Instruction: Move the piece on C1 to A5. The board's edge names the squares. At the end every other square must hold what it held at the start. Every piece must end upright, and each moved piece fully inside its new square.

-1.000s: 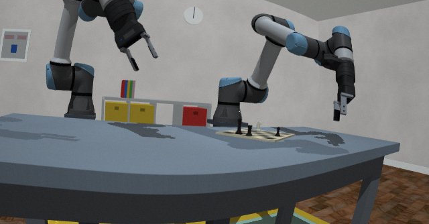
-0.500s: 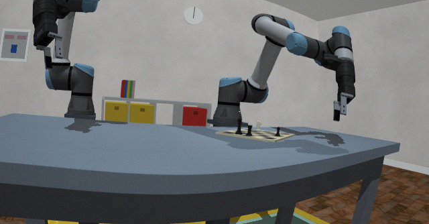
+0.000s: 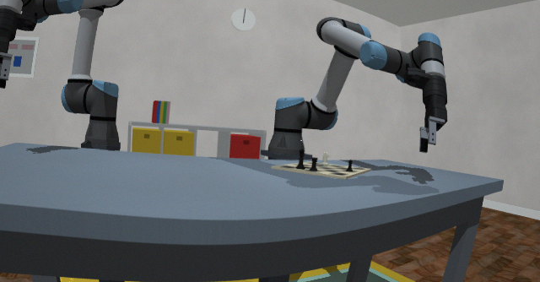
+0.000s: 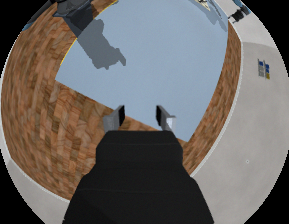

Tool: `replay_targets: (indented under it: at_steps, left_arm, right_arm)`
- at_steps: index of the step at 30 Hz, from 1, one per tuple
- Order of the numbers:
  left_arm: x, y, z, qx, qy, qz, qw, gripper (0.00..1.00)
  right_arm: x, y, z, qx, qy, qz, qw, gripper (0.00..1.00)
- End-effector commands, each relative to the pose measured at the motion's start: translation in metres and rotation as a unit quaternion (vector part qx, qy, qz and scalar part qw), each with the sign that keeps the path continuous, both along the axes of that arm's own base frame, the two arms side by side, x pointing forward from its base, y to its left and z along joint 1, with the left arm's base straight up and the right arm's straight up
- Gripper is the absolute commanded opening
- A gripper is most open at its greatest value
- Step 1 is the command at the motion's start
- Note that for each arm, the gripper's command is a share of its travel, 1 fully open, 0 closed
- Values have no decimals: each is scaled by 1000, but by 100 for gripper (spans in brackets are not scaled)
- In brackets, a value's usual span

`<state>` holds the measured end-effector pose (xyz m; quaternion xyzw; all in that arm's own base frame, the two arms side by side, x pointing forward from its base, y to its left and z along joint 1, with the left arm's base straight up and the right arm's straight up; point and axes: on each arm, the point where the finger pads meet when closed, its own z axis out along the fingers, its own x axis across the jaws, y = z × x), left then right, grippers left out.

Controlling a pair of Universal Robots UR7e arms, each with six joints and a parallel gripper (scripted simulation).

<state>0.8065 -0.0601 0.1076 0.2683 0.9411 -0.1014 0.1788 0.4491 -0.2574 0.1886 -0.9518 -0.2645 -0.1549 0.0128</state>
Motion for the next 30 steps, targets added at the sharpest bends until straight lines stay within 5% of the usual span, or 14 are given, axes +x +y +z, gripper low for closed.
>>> replay_targets:
  at_steps: [1,11,13,27,30]
  left_arm:
    - [0,0,1,0,-1,0,1000,100]
    - [0,0,1,0,-1,0,1000,100]
    - [0,0,1,0,-1,0,1000,100]
    - [0,0,1,0,-1,0,1000,100]
    - [0,0,1,0,-1,0,1000,100]
  right_arm:
    - [-56,-58,1,-13,18,-42,999,100]
    - [-186,-131,-1,-28,64,-123,990,100]
    - [-186,-131,-1,-28,64,-123,990,100]
    - [-336,-159,-2,-26,116,-204,972,100]
    - [-344,-159,-2,-26,119,-208,971,100]
